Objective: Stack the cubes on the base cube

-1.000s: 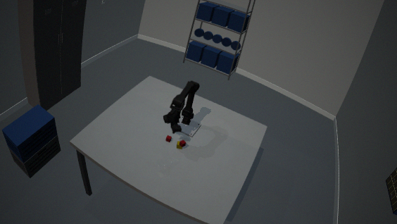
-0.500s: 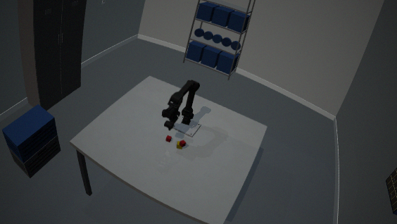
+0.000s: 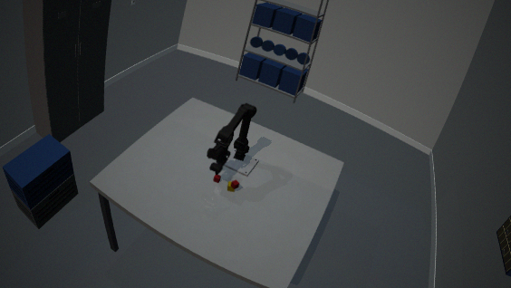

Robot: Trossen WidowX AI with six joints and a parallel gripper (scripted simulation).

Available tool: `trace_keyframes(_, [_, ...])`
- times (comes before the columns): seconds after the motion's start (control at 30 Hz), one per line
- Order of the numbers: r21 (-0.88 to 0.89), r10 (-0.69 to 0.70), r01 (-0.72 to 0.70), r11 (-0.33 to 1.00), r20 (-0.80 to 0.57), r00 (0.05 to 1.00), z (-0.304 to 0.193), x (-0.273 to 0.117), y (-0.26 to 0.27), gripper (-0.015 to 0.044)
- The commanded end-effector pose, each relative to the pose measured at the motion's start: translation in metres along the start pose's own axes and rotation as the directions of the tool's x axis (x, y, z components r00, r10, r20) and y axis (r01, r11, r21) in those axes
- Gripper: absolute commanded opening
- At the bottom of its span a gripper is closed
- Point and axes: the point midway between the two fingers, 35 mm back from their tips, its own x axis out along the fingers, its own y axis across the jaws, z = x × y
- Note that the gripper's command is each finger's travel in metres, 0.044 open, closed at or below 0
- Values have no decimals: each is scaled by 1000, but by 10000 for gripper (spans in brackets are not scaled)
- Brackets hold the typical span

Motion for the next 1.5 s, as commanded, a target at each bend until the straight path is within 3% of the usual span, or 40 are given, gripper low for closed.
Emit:
trace_keyframes(0.0, [5,-5,5,1000,-4,1000,-1,8,-1,265])
trace_keyframes(1.1, [5,-5,5,1000,-5,1000,-1,55,-2,265])
trace_keyframes(1.3, [5,-5,5,1000,-5,1000,-1,55,-2,107])
trace_keyframes(1.47, [5,-5,5,1000,-5,1000,-1,53,-1,105])
